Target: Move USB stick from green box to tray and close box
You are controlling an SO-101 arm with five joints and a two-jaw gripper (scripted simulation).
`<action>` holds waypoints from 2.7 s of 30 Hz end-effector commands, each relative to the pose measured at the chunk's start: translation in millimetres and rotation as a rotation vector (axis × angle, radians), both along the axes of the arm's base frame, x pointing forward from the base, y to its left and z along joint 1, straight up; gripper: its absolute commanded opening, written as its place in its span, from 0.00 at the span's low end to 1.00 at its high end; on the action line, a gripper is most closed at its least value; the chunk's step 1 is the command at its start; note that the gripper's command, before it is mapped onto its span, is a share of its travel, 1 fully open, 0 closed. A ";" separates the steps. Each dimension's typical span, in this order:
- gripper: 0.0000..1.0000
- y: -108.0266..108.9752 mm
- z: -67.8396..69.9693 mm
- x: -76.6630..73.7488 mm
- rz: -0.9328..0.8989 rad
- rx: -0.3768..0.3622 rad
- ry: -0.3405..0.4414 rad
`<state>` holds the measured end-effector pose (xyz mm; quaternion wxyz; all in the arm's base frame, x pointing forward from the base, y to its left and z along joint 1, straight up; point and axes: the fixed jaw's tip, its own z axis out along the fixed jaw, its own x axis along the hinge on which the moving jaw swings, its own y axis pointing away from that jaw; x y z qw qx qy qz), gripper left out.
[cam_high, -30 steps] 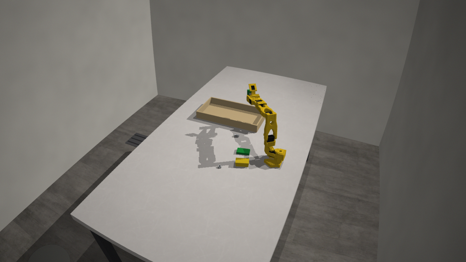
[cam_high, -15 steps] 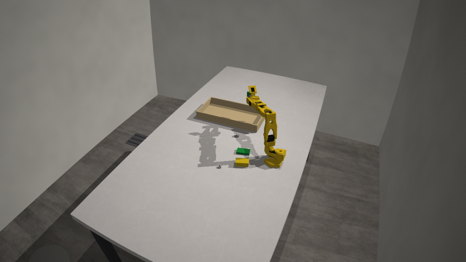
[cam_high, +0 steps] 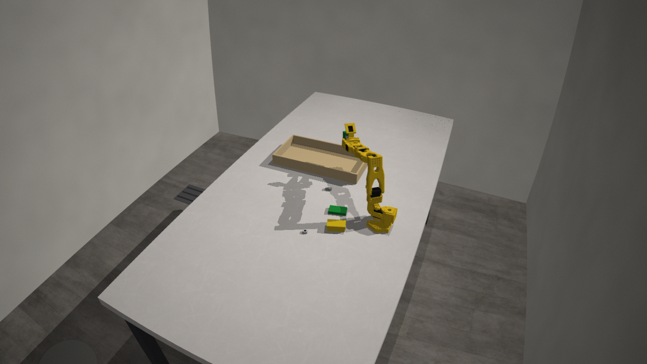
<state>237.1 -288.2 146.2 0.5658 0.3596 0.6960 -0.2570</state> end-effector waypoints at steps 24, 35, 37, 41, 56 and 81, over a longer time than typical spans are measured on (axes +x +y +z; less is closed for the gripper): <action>0.20 -3.9 -26.6 -3.8 -0.009 -0.059 -0.014; 0.20 -2.6 -40.7 -5.8 -0.010 -0.062 -0.010; 0.20 -2.2 -43.6 -6.3 -0.011 -0.062 -0.009; 0.20 -1.4 -49.0 -7.4 -0.011 -0.064 -0.007; 0.20 1.6 -63.2 -10.7 -0.012 -0.067 -0.003; 0.20 5.0 -75.0 -14.2 -0.013 -0.070 0.001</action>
